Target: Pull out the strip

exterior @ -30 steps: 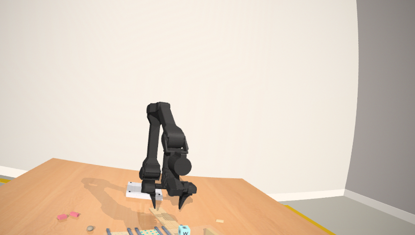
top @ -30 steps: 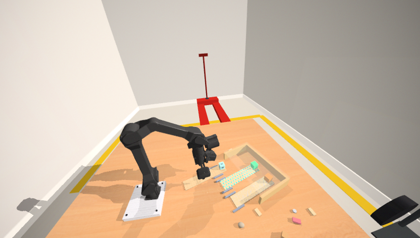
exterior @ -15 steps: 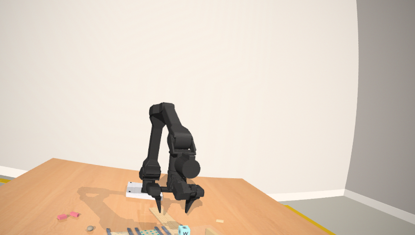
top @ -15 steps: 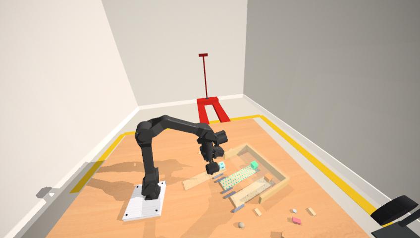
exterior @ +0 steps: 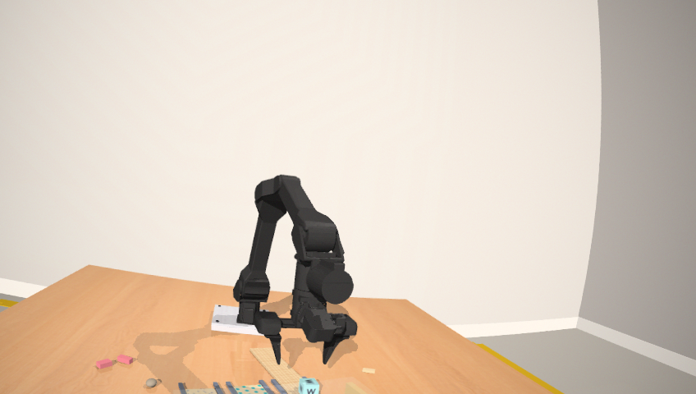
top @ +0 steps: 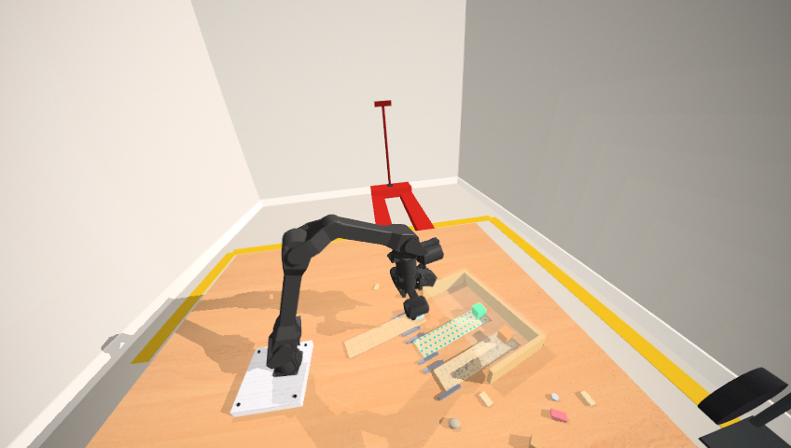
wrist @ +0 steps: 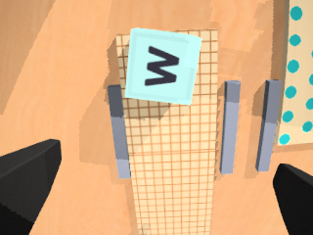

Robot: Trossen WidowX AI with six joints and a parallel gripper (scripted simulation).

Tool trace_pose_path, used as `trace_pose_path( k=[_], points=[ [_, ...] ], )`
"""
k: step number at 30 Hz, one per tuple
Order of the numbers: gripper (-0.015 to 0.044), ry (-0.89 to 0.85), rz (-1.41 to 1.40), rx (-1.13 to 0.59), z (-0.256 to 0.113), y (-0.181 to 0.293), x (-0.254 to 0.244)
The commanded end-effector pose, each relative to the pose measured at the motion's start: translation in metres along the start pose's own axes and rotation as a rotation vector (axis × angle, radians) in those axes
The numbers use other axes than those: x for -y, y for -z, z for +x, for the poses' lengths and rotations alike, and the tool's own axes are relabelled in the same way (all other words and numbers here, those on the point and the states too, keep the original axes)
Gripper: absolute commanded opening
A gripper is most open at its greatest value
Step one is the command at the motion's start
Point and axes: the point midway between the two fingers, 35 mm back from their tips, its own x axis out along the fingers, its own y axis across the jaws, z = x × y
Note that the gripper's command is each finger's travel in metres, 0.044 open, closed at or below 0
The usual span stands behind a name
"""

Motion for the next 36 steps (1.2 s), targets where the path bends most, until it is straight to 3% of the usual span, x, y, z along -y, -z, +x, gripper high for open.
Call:
trace_pose_path(
  k=[1,7,15,36],
  points=[
    [0.0440,0.001,0.002,0.003,-0.003,-0.015,-0.003],
    [0.0440,0.000,0.002,0.005,-0.007,-0.032,-0.007],
    [0.0250,0.000,0.002,0.005,0.004,-0.032,-0.008],
    [0.0250,0.000,0.002,0.005,0.038,-0.033,-0.008]
  ],
)
